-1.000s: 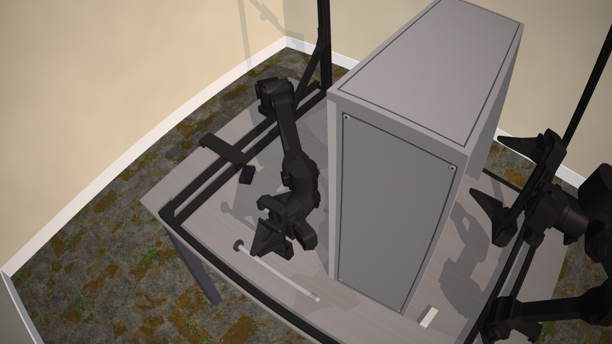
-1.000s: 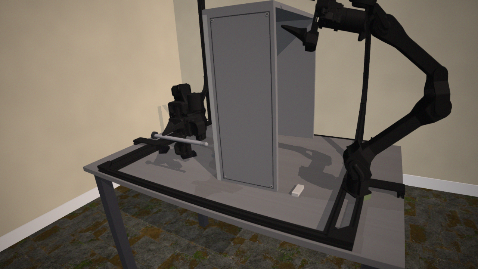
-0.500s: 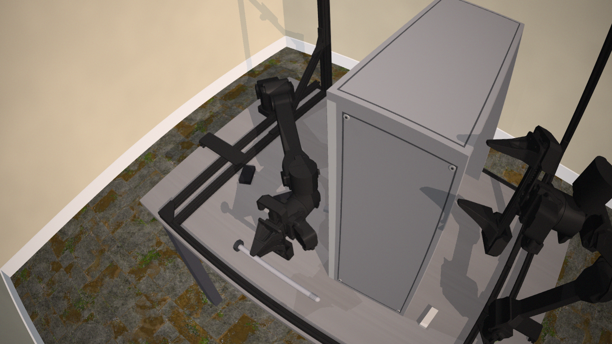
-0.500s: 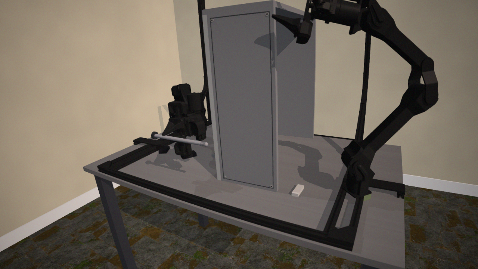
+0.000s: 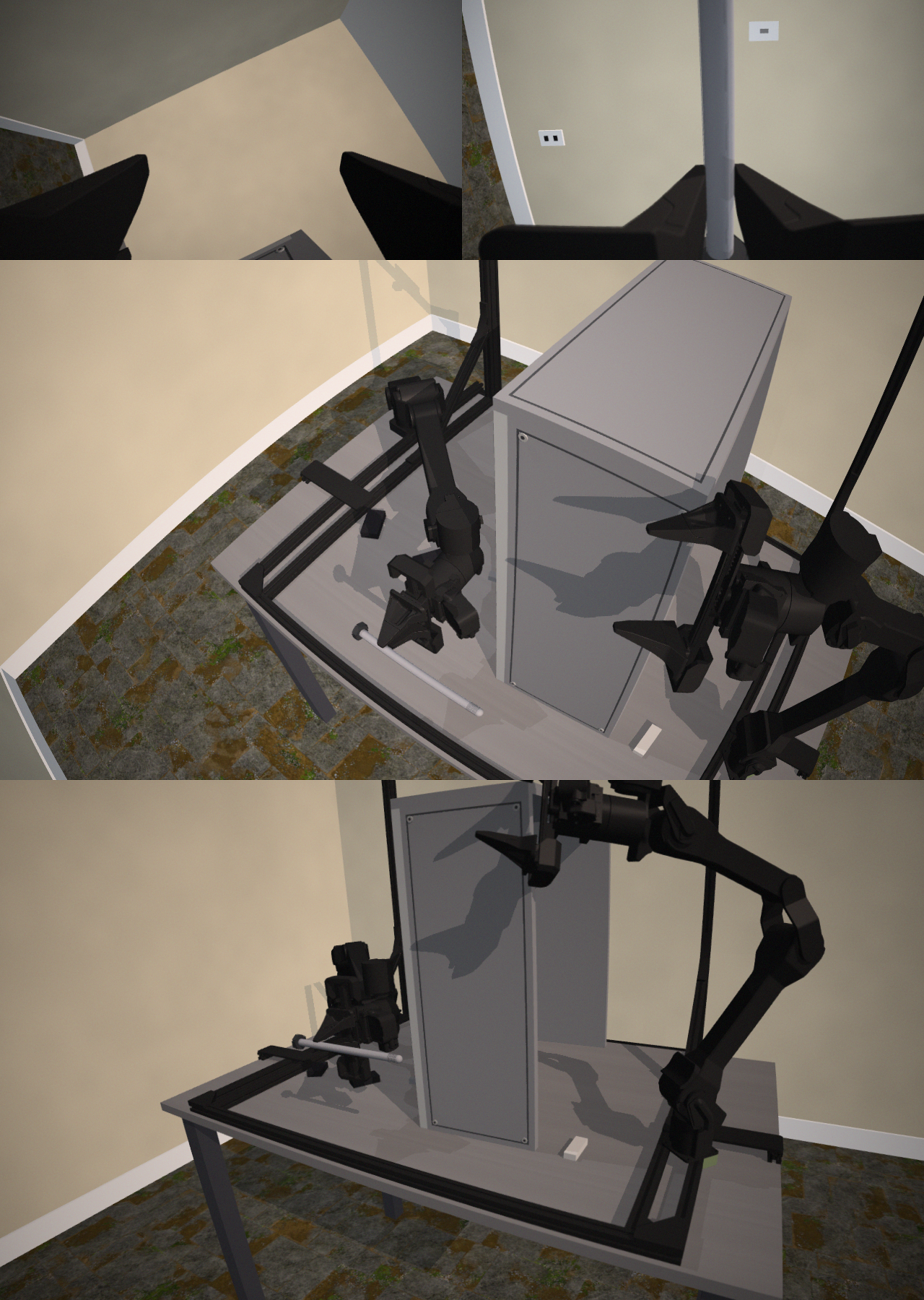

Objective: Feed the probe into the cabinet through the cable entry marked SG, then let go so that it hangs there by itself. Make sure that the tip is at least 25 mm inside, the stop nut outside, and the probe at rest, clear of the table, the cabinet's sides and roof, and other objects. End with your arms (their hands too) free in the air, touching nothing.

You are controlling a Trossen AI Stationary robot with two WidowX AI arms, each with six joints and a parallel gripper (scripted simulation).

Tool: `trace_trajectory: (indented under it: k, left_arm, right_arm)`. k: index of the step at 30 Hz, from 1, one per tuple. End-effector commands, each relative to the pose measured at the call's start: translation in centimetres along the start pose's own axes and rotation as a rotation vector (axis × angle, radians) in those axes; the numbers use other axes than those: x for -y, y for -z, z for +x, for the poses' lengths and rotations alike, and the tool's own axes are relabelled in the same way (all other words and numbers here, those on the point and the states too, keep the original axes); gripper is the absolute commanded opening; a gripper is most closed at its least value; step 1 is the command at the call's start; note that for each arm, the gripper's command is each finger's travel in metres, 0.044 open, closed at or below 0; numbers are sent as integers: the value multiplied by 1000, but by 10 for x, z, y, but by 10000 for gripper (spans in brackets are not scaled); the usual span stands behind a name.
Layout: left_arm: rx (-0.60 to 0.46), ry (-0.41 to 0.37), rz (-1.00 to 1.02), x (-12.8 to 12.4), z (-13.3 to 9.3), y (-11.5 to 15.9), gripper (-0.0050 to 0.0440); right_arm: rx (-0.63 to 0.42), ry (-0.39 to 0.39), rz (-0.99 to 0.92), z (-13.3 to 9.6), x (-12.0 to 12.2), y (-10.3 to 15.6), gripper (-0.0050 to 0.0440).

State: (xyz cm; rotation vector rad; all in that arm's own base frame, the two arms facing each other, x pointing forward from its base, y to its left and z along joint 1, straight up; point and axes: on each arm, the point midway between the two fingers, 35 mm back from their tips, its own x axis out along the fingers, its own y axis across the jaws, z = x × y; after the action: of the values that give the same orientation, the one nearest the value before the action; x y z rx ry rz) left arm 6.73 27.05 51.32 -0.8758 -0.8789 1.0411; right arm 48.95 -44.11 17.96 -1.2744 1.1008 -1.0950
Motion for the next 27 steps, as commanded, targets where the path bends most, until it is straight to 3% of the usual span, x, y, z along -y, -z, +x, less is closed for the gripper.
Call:
trace_trajectory:
  k: [1, 14, 27]
  left_arm:
    - [-13, -94, 50, -41, 23, 5, 440]
    - [-90, -146, 297, -93, 58, 21, 440]
    - [-176, -123, 554, -129, 81, 41, 440]
  right_arm:
    - [-4, 4, 1, 0, 1, 0, 0]
    - [-4, 4, 1, 0, 1, 0, 0]
    - [-4, 4, 1, 0, 1, 0, 0]
